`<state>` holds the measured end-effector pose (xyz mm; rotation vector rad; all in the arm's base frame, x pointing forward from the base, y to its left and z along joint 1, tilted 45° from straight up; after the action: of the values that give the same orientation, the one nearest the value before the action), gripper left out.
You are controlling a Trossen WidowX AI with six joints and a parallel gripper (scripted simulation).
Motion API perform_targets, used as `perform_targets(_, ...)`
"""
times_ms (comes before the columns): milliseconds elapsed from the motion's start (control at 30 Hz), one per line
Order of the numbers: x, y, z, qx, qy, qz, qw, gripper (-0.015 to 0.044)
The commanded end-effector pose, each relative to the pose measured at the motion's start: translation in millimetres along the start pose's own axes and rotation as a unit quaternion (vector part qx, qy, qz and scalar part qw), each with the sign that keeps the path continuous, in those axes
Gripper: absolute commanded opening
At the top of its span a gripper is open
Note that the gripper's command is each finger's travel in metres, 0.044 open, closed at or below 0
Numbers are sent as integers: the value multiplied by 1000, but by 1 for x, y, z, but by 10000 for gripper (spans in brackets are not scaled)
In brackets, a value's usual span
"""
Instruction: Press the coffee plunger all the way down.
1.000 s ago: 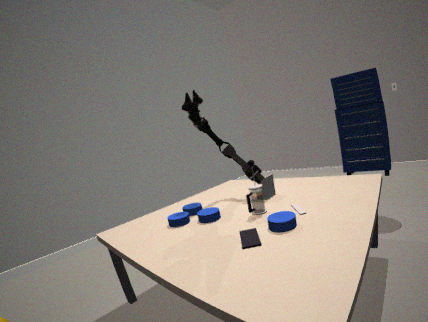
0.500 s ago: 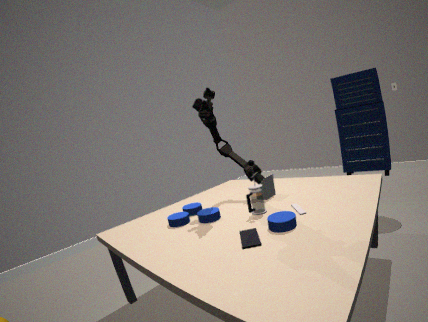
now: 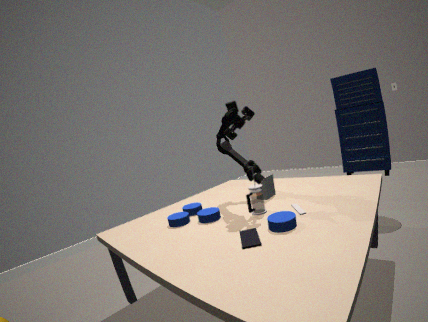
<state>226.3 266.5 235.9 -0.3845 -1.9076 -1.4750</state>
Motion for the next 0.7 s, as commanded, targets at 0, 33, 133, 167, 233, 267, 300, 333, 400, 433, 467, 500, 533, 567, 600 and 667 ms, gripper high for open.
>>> perform_targets(0,-8,-65,-4,158,-115,53,979,440)
perform_targets(33,-7,-80,-7,204,-145,61,966,440)
perform_targets(133,-6,-97,-12,272,-187,67,942,440)
perform_targets(167,-7,-98,-13,272,-187,67,942,440)
perform_targets(233,-10,-104,-17,272,-186,67,942,440)
perform_targets(267,-12,-108,-20,273,-186,67,942,440)
perform_targets(300,-14,-114,-24,273,-186,67,942,440)
perform_targets(333,-17,-120,-28,273,-186,67,942,440)
perform_targets(400,-22,-133,-36,273,-185,67,942,440)
perform_targets(433,-25,-139,-40,273,-185,67,942,440)
perform_targets(467,-26,-143,-43,273,-184,67,942,440)
perform_targets(500,-28,-143,-44,273,-185,67,942,440)
perform_targets(533,-28,-143,-44,273,-185,67,942,440)
perform_targets(567,-28,-142,-44,273,-185,67,942,440)
perform_targets(600,-28,-142,-43,273,-185,67,942,440)
perform_targets(667,-29,-142,-44,273,-185,67,942,440)
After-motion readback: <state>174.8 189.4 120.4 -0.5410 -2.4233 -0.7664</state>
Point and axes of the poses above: the point midway between the two fingers, 35 mm back from their tips, its own x axis back along the fingers, its own z axis across the jaws, y = z × x, the point moved 4 cm from there along x, back along the fingers, and after that the axes turned 7 degrees about x, right-handed, at the moved point
